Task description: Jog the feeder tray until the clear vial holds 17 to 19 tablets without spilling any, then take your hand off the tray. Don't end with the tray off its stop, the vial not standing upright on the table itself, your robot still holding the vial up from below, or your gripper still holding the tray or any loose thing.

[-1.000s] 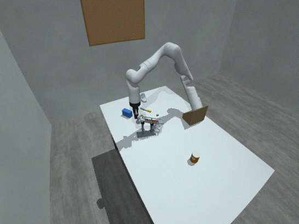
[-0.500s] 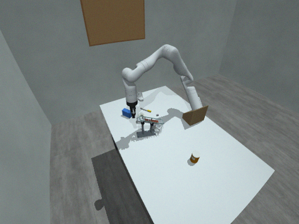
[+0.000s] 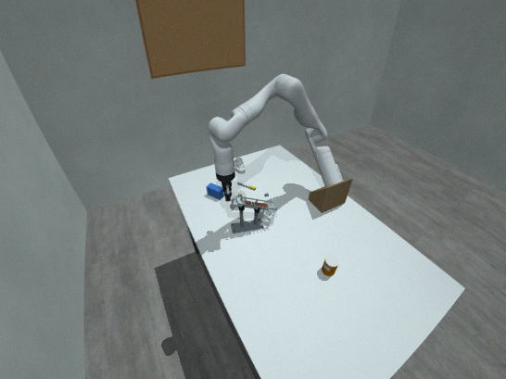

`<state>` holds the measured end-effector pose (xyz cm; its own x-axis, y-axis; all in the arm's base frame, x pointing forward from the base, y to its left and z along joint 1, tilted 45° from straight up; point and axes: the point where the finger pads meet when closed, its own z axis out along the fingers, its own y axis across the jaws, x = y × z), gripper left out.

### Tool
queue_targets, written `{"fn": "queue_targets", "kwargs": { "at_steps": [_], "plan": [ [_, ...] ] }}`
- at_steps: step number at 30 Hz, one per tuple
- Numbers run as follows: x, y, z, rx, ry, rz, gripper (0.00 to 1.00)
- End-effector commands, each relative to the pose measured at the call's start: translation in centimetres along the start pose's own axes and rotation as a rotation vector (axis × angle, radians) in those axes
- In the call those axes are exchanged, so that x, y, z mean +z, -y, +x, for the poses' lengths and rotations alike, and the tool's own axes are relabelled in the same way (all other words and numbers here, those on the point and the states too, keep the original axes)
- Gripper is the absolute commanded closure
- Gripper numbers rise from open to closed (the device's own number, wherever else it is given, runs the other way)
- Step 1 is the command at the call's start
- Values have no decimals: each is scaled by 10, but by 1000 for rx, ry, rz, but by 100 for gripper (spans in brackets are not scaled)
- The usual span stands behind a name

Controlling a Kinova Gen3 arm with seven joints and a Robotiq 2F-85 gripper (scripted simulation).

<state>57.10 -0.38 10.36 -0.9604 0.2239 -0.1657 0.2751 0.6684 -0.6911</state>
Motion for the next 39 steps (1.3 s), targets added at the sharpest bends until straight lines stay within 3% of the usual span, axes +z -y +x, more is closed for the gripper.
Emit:
{"fn": "queue_targets", "kwargs": {
  "at_steps": [1, 11, 20, 39],
  "plan": [
    [0, -1, 13, -5, -1, 0, 100],
    [1, -1, 15, -5, -1, 0, 100],
    [-9, -1, -9, -5, -1, 0, 100],
    [-9, -1, -10, -5, -1, 0, 100]
  ]
}}
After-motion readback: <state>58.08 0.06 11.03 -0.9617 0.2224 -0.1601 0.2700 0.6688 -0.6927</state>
